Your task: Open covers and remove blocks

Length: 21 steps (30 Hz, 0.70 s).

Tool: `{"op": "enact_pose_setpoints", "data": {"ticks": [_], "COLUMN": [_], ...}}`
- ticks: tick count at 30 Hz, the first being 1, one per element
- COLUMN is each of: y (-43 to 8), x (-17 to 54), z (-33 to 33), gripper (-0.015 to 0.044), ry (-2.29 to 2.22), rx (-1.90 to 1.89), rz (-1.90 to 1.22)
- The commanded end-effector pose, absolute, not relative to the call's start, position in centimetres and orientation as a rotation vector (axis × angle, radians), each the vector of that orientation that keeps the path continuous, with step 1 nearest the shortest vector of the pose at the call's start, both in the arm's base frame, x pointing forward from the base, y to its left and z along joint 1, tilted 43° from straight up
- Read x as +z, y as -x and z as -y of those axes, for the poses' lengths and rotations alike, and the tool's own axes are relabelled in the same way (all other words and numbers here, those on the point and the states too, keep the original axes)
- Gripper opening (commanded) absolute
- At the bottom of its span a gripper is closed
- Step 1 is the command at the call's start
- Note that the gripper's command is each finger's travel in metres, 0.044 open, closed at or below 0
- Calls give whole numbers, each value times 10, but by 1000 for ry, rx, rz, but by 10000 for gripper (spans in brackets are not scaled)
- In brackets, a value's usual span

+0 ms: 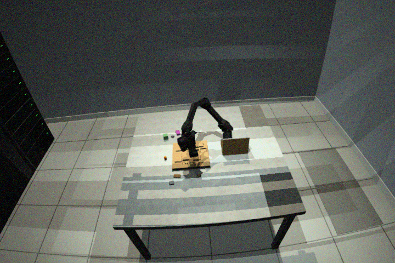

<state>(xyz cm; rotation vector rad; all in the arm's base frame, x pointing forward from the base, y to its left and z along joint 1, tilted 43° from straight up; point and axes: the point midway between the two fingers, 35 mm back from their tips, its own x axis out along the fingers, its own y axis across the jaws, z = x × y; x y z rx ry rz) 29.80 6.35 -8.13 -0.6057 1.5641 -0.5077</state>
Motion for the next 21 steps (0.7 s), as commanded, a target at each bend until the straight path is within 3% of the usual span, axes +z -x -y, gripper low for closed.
{"op": "enact_pose_setpoints", "data": {"ticks": [1, 21], "y": [-295, -270], "x": [-69, -12], "z": [-45, 33], "gripper": [0, 0], "ry": [551, 269], "rx": [-576, -881], "rz": [-1540, -1373]}}
